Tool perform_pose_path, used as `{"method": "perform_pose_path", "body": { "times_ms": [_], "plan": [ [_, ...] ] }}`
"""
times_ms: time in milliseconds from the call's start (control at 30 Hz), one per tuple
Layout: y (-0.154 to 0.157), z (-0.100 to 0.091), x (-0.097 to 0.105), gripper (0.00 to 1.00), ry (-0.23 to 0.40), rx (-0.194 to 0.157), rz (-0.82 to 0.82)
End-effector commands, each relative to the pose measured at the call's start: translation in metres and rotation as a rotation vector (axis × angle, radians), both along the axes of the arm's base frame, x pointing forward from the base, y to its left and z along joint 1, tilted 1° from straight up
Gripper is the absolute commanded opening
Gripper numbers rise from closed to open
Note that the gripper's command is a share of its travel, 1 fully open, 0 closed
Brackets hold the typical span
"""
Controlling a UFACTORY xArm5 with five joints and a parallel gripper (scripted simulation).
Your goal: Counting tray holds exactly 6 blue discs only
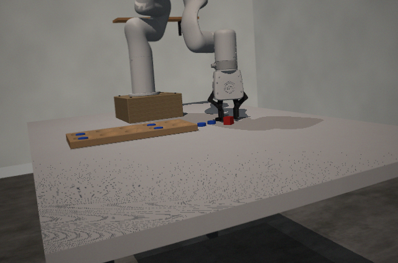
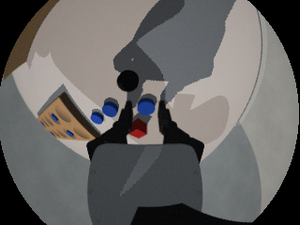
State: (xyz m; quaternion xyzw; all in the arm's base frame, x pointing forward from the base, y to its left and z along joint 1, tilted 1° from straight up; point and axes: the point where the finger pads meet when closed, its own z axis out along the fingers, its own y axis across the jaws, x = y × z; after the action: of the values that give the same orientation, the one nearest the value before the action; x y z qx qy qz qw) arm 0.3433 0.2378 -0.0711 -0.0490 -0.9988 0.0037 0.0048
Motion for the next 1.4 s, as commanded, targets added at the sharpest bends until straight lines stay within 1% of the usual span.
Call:
{"method": "perform_pose_path", "body": {
  "times_ms": [0,33,67,1200,1267,1300,1367],
  "plan": [
    [0.000,0.000,0.001,0.47,-0.002,0.001,0.000],
    [0.000,0.000,0.001,0.47,-0.002,0.001,0.000],
    [0.000,0.000,0.001,0.00,-0.002,0.001,0.000],
    [0.000,0.001,0.001,0.00,-0.002,0.001,0.000],
    [0.001,0.007,0.001,0.00,-0.002,0.001,0.000],
    [0.001,0.014,0.002,0.00,-0.002,0.001,0.000],
    [0.001,0.036,0.002,0.00,-0.002,0.001,0.000]
  ]
}}
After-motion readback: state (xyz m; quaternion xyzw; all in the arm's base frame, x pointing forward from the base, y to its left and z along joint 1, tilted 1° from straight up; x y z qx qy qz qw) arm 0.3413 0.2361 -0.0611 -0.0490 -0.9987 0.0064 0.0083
